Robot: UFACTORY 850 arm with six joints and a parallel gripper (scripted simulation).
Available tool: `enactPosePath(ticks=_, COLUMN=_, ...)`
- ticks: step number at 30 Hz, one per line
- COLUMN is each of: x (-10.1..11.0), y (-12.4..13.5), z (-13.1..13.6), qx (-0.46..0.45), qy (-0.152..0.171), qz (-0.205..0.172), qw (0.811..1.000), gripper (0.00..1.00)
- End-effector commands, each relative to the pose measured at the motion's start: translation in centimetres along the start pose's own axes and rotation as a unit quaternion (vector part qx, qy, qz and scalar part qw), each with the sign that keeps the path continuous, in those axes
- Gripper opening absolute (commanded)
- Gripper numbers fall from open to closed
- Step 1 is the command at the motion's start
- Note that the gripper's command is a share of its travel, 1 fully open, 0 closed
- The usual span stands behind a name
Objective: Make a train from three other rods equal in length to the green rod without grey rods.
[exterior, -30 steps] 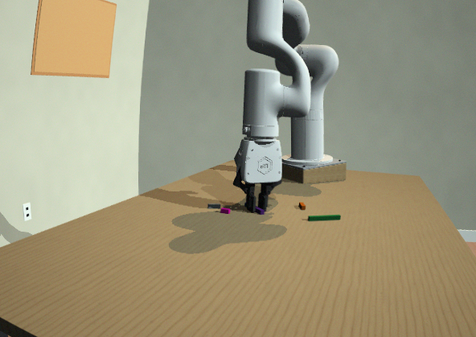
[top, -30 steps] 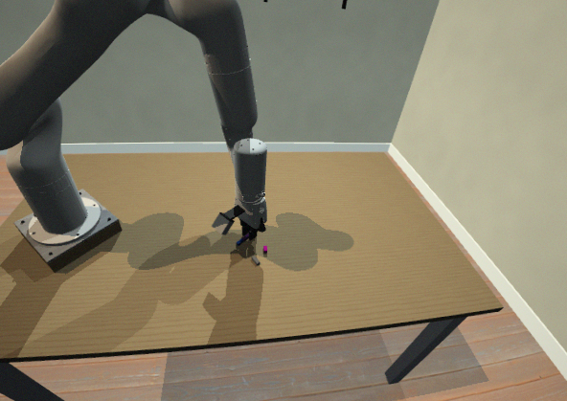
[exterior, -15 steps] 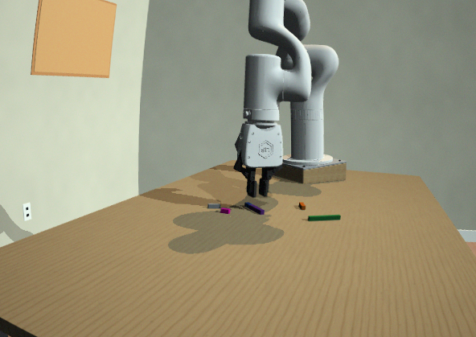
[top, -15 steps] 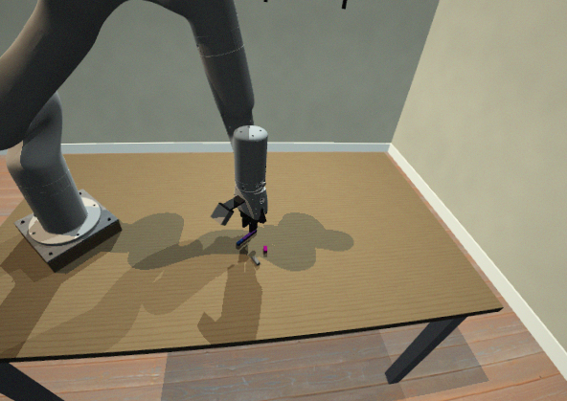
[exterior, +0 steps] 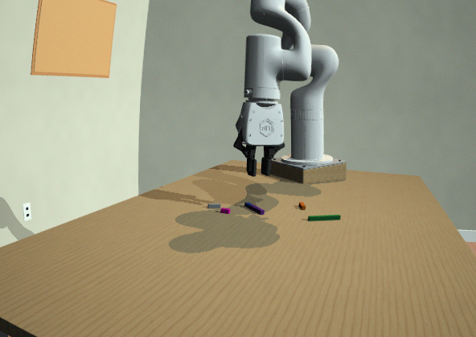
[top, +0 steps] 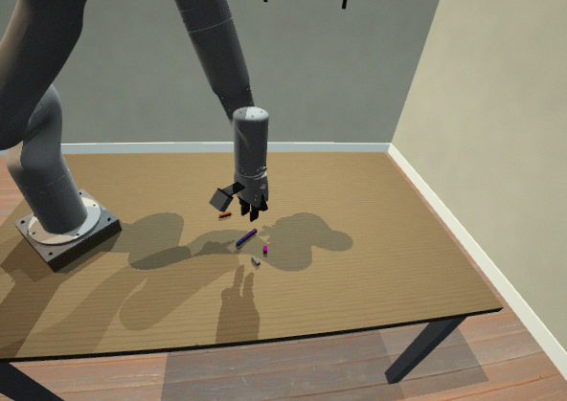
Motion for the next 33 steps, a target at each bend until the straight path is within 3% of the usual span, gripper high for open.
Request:
enactPosePath(ticks=1, x=0.4, y=0.0, z=0.0, qx=0.0, qy=-0.001, qz=0.0, qw=1.0, gripper=1.0)
enactPosePath(ticks=24, x=0.5, y=0.0, z=0.0, qx=0.0, qy=-0.001, qz=0.0, qw=1.0, gripper=1.0)
enactPosePath(ticks=33, x=3.1, y=0.0, z=0.0, qx=0.0, qy=-0.001, qz=0.0, qw=1.0, gripper=1.0)
Point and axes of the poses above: the point where the finger pads meet when closed, its own x axis back along the fingers, its own z axis across the jaws, y = z × x, the point moved 10 cm from there along x, back along the fingers, and after that the axes turned 13 degrees about x, right-handed, at the moved point
